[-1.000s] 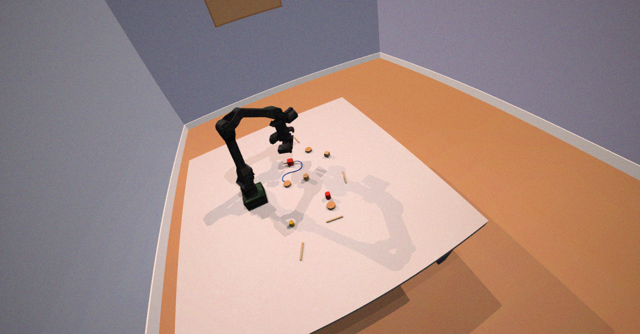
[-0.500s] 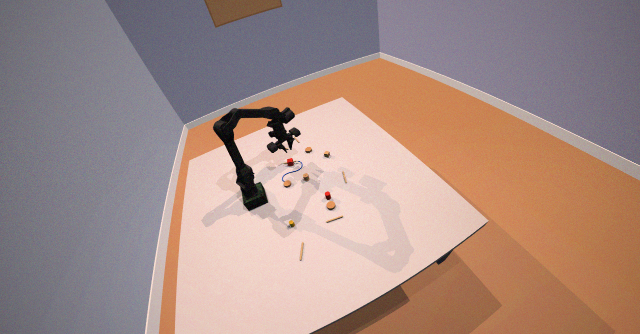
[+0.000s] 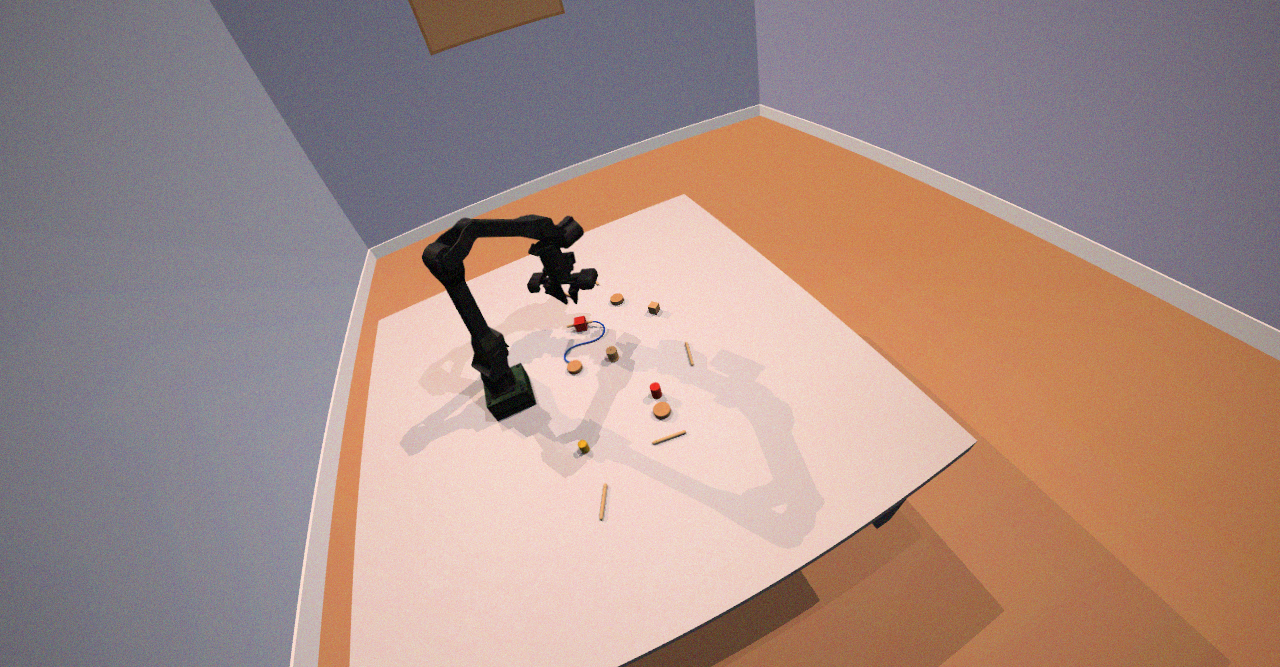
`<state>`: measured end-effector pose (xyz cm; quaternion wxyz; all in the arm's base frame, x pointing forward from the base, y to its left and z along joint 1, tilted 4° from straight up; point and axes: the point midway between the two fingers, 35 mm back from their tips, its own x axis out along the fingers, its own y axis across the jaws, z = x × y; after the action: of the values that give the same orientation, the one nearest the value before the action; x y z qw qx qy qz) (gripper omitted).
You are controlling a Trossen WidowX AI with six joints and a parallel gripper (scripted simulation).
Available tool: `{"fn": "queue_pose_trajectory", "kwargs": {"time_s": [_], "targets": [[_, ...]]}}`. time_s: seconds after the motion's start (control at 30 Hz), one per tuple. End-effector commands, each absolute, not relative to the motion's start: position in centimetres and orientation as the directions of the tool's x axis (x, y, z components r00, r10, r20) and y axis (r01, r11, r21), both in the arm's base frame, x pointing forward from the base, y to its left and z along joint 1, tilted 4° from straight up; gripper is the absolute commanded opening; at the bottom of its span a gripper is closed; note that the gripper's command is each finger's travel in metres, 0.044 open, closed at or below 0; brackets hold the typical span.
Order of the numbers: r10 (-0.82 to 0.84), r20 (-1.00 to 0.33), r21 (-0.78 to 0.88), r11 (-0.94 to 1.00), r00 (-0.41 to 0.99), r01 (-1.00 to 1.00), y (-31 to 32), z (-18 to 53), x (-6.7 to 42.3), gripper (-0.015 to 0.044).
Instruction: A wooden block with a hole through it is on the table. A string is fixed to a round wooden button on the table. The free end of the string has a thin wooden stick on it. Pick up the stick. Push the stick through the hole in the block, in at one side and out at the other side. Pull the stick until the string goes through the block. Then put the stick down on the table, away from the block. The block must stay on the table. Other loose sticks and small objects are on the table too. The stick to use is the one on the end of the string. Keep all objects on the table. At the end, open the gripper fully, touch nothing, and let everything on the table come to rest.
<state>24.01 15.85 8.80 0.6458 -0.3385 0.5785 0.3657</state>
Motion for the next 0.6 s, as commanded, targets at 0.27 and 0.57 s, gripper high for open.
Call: {"fn": "queue_pose_trajectory", "kwargs": {"time_s": [0.27, 0.57], "targets": [[0.073, -0.997, 0.079, 0.974, 0.038, 0.214, 16.13, 8.29, 21.47, 0.0125], [0.072, -0.997, 0.080, 0.962, 0.037, 0.261, 16.14, 8.27, 21.40, 0.0125]]}}
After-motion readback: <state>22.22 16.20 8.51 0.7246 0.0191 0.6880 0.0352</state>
